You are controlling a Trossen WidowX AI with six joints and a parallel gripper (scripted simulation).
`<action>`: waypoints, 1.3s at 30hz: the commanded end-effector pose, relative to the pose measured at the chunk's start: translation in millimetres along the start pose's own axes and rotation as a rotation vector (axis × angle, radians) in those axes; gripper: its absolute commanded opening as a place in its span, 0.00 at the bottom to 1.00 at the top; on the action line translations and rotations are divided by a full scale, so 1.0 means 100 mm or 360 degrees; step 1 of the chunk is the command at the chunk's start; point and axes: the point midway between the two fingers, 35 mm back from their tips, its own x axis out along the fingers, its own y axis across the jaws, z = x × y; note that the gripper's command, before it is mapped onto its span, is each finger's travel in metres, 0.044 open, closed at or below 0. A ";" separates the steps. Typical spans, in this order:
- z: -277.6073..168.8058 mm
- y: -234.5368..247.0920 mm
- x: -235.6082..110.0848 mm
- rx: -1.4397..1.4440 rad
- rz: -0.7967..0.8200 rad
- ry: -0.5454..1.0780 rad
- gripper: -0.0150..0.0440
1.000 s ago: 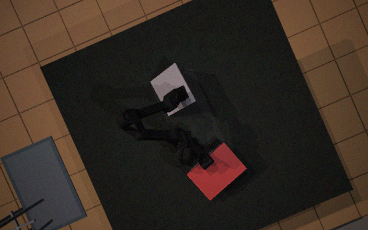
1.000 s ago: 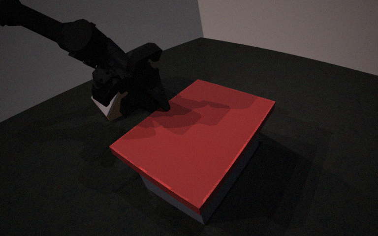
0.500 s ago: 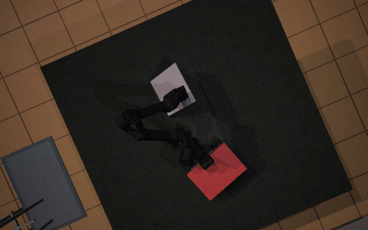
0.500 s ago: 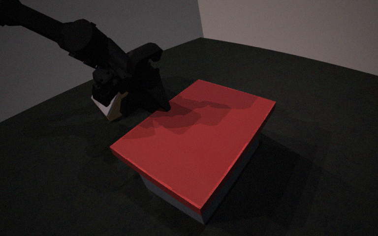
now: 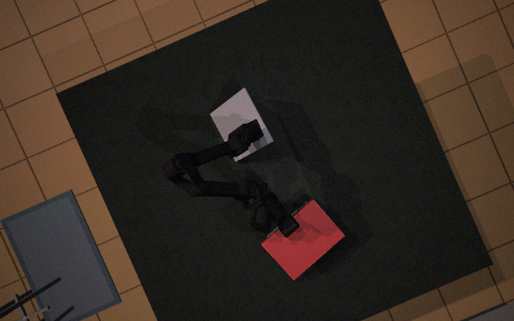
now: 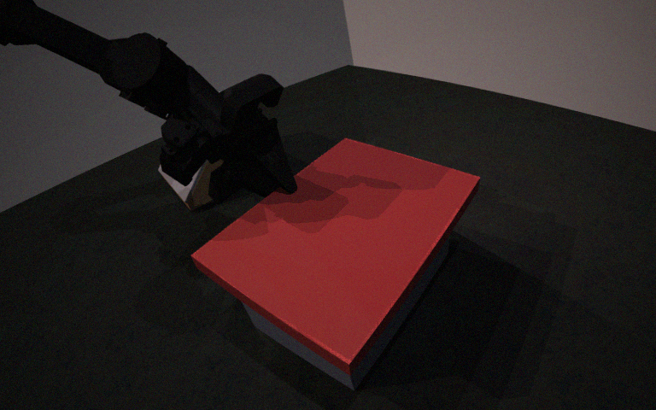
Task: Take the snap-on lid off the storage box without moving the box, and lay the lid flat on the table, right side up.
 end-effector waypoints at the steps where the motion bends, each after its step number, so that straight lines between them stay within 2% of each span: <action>1: 0.00 0.01 0.00 0.0003 0.0000 -0.0003 0.25; 39: 0.00 0.41 -0.20 0.0005 0.0000 -0.0005 0.25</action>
